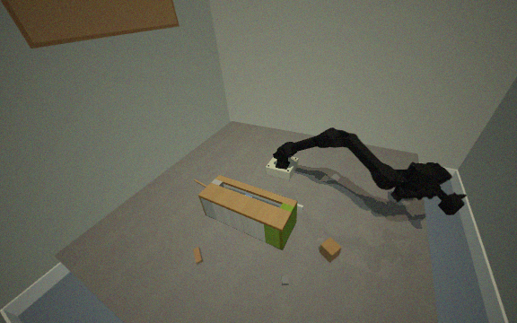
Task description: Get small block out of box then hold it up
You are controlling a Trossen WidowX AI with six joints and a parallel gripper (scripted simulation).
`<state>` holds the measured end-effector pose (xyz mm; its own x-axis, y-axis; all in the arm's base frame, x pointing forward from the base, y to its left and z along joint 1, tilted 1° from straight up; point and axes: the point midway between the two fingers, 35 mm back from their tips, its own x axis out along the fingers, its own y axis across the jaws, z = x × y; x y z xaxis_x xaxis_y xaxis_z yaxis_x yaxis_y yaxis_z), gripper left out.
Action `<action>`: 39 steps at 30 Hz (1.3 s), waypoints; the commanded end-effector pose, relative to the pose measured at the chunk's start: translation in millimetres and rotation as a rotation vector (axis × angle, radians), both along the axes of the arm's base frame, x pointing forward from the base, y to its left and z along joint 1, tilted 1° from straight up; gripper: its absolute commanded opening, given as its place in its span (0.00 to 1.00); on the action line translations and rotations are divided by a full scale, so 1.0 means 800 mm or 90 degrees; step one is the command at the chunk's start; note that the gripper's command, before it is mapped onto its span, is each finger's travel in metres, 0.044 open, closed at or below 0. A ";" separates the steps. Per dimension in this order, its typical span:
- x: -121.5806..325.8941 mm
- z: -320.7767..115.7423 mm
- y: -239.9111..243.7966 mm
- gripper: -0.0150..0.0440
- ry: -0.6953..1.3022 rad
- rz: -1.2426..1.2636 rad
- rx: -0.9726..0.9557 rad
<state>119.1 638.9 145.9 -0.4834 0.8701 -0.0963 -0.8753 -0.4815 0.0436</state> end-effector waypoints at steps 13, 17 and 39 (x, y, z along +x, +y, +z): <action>0.166 0.002 -0.077 0.93 -0.088 -0.232 -0.130; 0.210 -0.002 -0.117 0.93 -0.120 -0.295 -0.187; 0.344 -0.004 -0.504 0.93 -0.322 -0.538 -0.685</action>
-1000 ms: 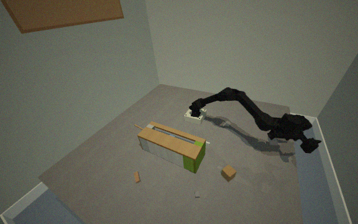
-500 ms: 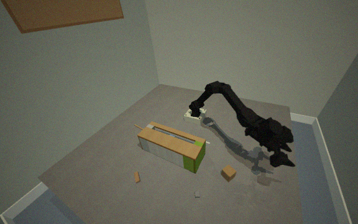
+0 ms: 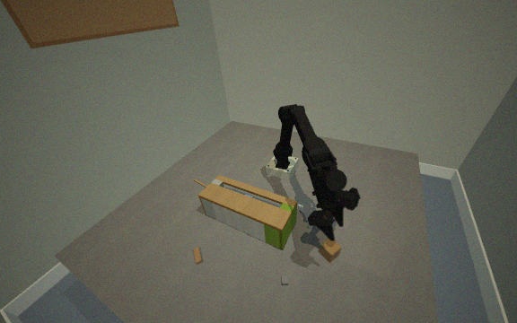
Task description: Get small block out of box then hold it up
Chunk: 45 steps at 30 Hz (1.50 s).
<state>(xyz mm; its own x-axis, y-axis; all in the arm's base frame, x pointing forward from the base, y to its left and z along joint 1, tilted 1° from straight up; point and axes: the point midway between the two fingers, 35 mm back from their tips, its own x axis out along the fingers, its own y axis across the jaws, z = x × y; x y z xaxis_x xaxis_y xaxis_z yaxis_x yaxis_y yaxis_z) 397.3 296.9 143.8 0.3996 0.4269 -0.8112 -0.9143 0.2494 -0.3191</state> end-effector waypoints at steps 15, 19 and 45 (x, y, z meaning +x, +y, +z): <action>-0.101 -0.002 -0.307 0.93 0.182 -0.046 -0.442; -0.146 0.001 -0.355 0.93 0.276 -0.006 -0.522; -0.145 -0.026 -0.360 0.93 0.281 -0.004 -0.525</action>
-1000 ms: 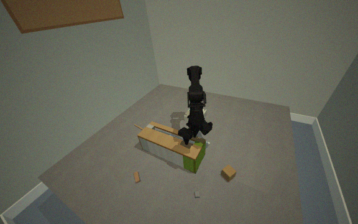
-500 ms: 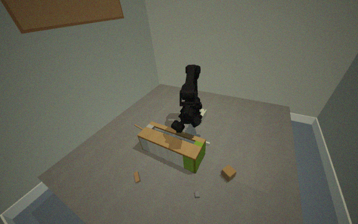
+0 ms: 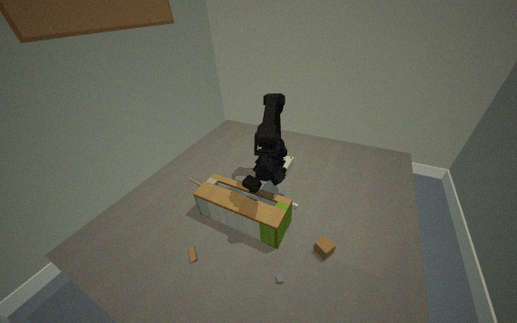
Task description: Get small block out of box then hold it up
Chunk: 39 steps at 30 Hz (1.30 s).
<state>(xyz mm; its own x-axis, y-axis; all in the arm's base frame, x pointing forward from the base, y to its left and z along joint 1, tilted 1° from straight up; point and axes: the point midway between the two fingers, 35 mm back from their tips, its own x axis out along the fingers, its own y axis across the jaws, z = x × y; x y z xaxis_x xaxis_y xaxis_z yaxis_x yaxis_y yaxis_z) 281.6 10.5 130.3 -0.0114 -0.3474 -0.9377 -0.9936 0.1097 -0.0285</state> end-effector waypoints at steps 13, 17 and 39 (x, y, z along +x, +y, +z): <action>0.000 -0.036 -0.006 0.93 0.004 0.004 -0.004; 0.000 -0.044 -0.007 0.93 0.004 0.004 -0.004; -0.002 -0.071 -0.011 0.93 0.002 0.000 -0.001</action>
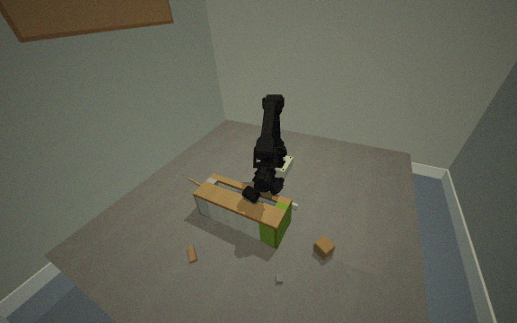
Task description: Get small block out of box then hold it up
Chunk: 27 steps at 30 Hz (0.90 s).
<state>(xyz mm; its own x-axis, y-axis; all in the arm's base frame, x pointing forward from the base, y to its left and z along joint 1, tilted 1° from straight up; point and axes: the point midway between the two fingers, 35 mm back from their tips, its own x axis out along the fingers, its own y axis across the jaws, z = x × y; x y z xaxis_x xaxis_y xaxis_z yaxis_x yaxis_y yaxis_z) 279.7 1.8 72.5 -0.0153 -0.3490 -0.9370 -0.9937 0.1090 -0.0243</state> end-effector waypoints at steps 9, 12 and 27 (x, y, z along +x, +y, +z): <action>-0.002 0.000 -0.022 0.93 0.000 0.000 -0.001; -0.003 0.001 -0.029 0.93 0.000 0.000 -0.001; -0.006 0.001 -0.063 0.93 0.000 0.000 -0.003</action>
<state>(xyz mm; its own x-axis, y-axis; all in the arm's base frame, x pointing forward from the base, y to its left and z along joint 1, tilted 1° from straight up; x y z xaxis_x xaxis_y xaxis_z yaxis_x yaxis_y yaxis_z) 276.3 -39.6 74.6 -0.0123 -0.3469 -0.9378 -0.9938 0.1077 -0.0268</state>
